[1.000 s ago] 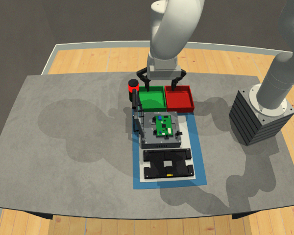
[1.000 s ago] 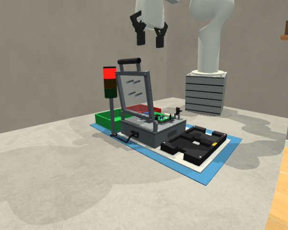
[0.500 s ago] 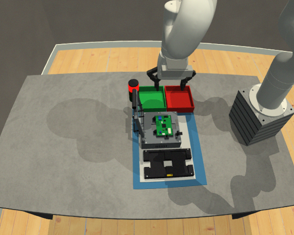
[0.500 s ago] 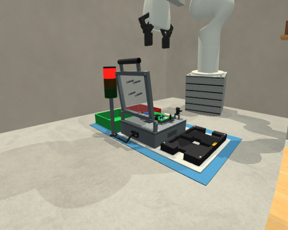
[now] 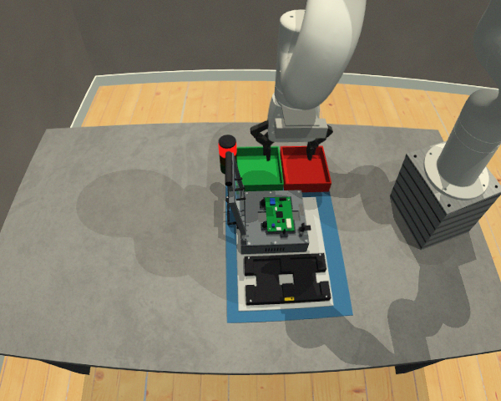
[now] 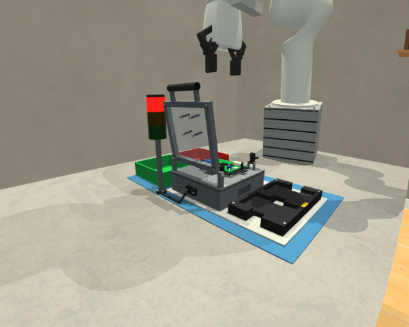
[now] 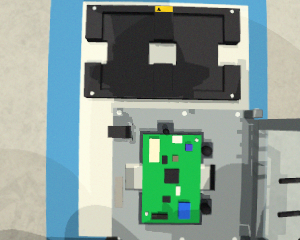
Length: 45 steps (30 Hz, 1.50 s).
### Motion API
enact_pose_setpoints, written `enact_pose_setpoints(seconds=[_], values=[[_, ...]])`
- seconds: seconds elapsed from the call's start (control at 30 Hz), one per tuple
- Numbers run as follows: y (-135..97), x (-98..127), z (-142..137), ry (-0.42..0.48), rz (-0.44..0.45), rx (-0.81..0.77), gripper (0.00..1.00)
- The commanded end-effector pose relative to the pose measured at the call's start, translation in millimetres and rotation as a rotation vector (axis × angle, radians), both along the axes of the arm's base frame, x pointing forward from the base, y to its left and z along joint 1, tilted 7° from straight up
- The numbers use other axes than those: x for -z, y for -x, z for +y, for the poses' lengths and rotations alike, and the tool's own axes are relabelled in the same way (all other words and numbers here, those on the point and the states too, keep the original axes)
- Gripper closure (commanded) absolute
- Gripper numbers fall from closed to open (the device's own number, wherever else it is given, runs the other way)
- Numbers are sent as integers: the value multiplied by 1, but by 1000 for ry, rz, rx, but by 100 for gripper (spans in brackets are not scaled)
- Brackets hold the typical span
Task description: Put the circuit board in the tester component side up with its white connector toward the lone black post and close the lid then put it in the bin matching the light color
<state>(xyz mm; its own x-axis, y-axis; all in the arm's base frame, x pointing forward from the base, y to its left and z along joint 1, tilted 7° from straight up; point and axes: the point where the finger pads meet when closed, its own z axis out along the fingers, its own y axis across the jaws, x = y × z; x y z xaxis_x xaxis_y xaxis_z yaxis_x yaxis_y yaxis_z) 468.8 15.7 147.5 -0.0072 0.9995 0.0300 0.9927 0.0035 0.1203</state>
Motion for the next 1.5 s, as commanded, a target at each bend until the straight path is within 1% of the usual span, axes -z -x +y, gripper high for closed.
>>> enact_pose_setpoints(seconds=[0.0, 0.03, 0.1, 0.37, 0.53, 0.6, 0.77, 0.97, 1.47], values=[[-2, 12, 0, 0, -2, 0, 0], [-2, 12, 0, 0, -2, 0, 0], [-4, 21, 1, 0, -2, 0, 0], [-10, 71, 2, 0, -2, 0, 0], [-12, 93, 3, 0, -2, 0, 0], [-12, 93, 3, 0, -2, 0, 0], [-14, 106, 3, 0, -2, 0, 0], [-15, 116, 4, 0, -2, 0, 0], [-17, 130, 4, -1, -2, 0, 0]])
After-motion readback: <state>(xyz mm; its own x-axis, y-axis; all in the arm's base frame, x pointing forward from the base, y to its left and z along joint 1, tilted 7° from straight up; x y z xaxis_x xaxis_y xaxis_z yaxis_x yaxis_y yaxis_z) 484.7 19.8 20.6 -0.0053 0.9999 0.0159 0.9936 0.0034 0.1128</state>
